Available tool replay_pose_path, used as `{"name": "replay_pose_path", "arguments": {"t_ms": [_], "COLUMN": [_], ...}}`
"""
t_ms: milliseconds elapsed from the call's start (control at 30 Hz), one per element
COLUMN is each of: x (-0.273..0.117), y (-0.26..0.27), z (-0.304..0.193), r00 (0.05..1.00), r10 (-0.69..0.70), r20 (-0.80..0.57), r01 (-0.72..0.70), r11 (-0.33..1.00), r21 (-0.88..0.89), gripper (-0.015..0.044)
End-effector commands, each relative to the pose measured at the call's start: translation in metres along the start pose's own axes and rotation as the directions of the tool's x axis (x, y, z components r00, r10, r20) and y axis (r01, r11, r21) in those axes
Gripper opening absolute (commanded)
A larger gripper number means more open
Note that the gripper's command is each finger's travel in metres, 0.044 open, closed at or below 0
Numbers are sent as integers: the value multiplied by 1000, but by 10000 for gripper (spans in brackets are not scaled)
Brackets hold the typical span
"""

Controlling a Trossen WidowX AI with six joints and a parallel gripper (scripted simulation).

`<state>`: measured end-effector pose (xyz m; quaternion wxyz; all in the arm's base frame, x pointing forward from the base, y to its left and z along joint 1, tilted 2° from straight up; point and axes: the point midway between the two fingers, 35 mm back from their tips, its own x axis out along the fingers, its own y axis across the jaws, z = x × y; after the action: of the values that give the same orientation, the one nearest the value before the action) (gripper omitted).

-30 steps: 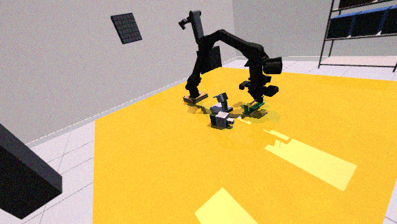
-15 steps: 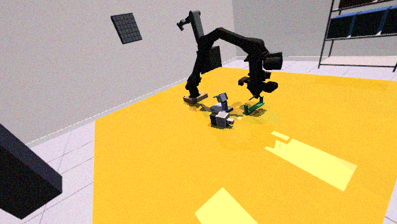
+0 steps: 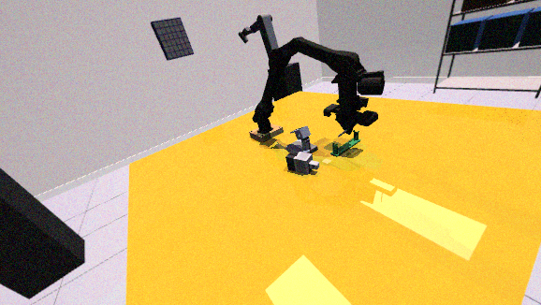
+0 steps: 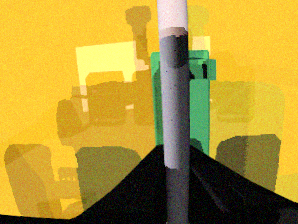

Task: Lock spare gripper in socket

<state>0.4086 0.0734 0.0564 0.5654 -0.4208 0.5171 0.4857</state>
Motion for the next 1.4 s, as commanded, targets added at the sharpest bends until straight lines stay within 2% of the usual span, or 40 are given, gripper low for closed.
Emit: {"name": "replay_pose_path", "arguments": {"t_ms": [0, 500, 1367], "x": [-5, -17, 20], "y": [-2, -6, -7], "z": [-12, -50, -53], "r00": [1000, 1000, 1000], "r10": [-2, -3, 4], "r20": [-1, -5, -5], "r01": [2, 3, -4], "r11": [1000, 1000, 1000], "r21": [1, -7, -7], "gripper": [0, 0, 0]}}
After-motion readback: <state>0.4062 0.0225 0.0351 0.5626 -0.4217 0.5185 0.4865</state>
